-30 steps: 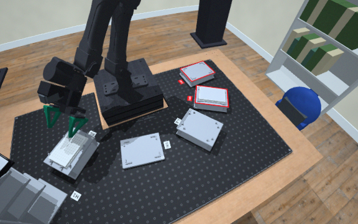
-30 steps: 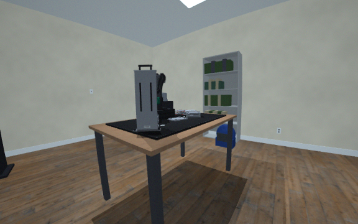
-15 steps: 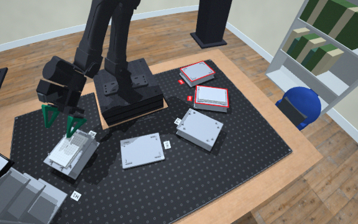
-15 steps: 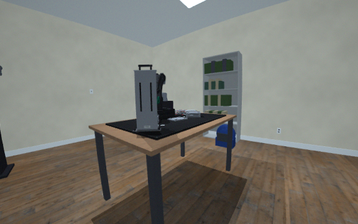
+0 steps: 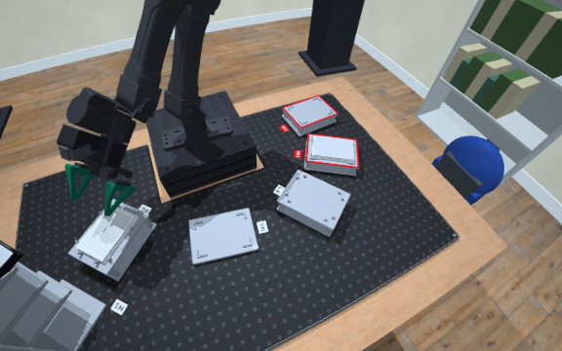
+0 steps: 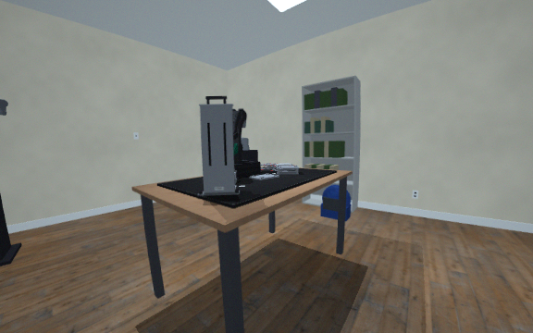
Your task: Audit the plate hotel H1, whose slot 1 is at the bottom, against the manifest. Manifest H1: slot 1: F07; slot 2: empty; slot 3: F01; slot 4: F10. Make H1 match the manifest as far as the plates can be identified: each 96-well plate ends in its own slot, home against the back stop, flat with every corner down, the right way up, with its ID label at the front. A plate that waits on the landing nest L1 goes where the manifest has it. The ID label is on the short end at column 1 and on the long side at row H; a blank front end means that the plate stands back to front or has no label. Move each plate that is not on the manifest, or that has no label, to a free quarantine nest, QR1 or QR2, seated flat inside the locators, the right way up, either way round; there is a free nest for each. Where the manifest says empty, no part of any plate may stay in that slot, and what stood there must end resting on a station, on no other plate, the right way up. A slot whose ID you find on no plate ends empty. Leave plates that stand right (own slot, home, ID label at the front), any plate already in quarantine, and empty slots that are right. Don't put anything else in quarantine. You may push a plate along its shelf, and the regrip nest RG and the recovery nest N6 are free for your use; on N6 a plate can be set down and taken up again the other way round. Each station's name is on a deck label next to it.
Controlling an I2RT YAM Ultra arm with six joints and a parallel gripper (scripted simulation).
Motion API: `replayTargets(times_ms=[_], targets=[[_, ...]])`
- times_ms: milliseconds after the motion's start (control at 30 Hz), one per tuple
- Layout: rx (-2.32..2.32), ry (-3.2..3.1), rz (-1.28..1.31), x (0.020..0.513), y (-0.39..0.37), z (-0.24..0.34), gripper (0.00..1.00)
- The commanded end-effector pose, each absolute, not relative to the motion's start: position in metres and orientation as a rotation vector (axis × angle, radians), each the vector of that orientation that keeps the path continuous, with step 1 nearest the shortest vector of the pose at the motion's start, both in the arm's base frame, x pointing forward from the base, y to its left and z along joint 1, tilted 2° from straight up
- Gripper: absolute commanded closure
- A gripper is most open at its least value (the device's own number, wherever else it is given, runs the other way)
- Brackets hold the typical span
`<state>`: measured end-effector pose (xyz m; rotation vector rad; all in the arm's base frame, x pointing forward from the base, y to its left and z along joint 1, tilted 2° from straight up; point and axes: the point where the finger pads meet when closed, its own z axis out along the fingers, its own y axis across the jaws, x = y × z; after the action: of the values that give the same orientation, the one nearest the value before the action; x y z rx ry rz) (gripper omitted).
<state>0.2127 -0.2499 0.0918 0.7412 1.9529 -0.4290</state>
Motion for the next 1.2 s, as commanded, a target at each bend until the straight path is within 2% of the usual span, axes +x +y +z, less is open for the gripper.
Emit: replayTargets(times_ms=[0, 967, 1167], targets=[[0.732, 1.936, -0.439, 0.214, -0.252, 0.097, 0.00], [0.732, 1.936, -0.439, 0.214, -0.252, 0.097, 0.00], [0.732, 1.936, -0.439, 0.215, -0.253, 0.077, 0.00]])
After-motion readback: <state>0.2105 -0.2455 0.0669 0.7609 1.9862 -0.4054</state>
